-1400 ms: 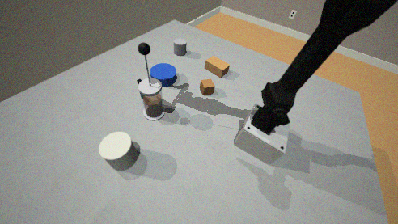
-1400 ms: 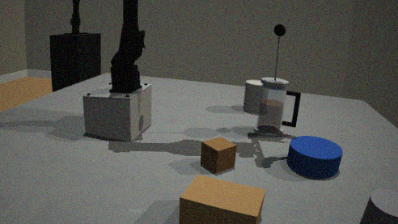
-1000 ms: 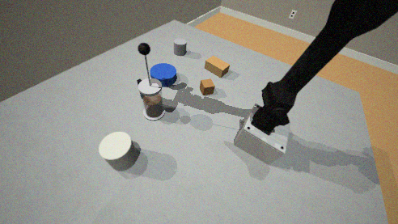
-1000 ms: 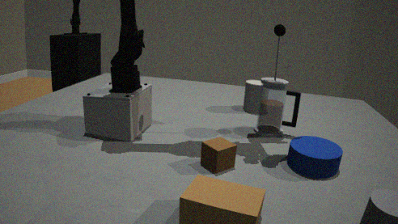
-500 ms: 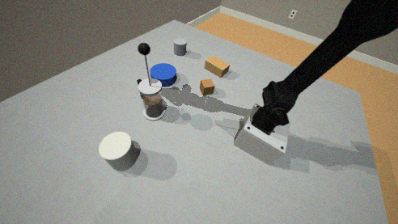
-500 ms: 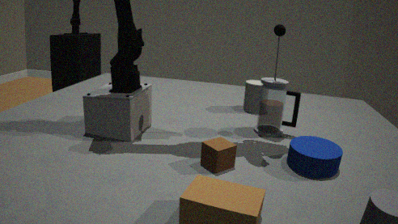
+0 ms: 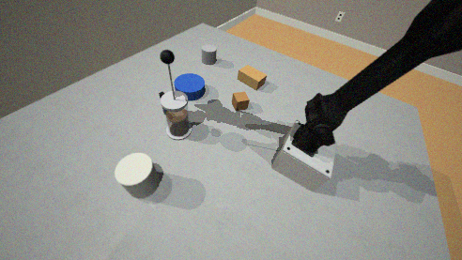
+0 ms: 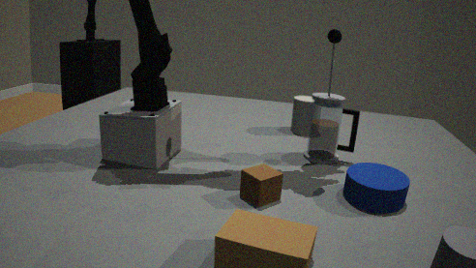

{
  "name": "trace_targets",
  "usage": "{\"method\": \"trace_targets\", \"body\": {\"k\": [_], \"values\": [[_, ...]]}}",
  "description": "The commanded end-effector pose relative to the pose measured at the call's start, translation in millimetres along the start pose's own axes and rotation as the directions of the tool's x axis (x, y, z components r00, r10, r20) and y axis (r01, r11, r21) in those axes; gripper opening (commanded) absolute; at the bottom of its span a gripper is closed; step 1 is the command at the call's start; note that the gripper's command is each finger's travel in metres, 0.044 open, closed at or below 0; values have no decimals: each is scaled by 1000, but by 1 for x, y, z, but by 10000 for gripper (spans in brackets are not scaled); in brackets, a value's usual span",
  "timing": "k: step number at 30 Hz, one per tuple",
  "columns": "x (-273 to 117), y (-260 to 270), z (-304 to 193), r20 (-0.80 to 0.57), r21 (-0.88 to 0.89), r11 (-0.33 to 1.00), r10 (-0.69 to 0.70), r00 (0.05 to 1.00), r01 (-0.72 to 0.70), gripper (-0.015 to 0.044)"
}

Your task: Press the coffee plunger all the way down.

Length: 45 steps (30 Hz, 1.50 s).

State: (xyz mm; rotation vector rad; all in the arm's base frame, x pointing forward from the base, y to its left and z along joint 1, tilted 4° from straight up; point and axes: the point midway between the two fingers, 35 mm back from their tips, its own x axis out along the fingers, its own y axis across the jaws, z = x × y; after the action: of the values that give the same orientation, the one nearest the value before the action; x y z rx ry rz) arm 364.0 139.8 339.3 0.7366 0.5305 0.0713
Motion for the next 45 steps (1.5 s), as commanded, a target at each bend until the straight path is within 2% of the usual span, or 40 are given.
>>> {"method": "trace_targets", "body": {"k": [1, 6, 16, 26, 45], "values": [[4, -57, -46, -98, -622, 782, -42, 994, -28, 440], [4, -75, -61, -129, -758, 649, -58, 990, -61, 440], [26, -115, -100, -132, -759, 648, -54, 990, -66, 440], [26, -113, -101, -136, -760, 646, -51, 989, -71, 440], [56, -115, -105, -135, -760, 646, -50, 990, -71, 440]]}}
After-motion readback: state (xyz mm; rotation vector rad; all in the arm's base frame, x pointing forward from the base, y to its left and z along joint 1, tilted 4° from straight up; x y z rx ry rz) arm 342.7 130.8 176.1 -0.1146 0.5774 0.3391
